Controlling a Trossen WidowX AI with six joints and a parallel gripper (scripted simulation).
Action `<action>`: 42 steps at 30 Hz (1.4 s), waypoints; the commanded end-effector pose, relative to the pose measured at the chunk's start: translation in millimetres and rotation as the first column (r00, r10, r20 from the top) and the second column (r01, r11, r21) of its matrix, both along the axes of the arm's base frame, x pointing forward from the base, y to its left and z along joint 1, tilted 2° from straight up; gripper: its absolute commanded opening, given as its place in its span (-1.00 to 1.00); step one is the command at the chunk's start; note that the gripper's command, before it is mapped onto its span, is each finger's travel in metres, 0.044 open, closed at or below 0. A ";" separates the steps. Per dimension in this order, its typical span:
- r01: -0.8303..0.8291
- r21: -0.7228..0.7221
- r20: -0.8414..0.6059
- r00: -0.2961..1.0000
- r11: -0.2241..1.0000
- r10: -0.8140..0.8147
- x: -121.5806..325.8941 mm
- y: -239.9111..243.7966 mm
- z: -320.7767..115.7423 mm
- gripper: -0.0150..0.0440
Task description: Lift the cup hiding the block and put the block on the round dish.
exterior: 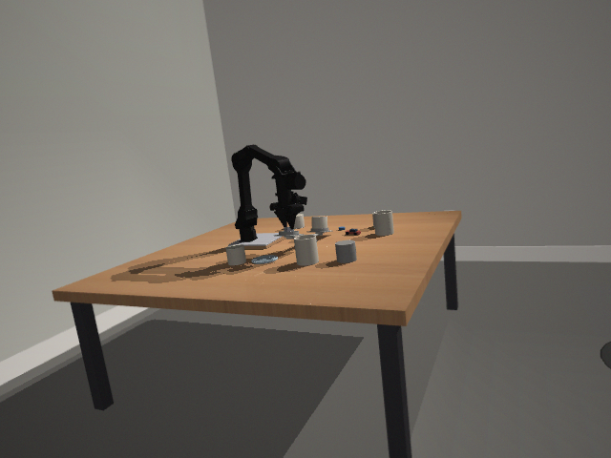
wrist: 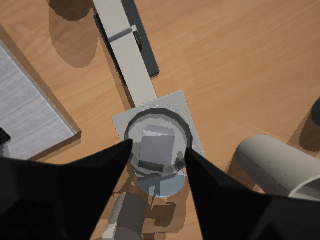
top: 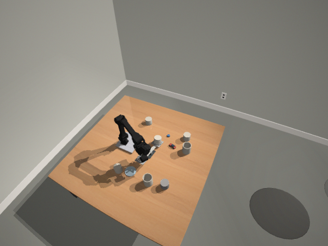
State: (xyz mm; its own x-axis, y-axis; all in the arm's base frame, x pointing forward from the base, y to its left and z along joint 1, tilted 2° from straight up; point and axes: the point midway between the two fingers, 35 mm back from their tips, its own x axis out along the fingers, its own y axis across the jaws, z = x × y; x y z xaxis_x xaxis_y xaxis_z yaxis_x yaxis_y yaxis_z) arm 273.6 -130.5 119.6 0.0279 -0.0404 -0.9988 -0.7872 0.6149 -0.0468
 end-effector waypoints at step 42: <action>0.004 0.000 -0.004 1.000 1.000 -0.004 -2.1 2.7 72.8 -0.49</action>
State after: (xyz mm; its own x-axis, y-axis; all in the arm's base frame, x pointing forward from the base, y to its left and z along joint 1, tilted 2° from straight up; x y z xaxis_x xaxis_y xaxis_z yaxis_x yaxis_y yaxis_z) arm 272.6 -128.3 179.3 0.0182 -0.0357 -0.9992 -0.7883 0.6142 -0.0363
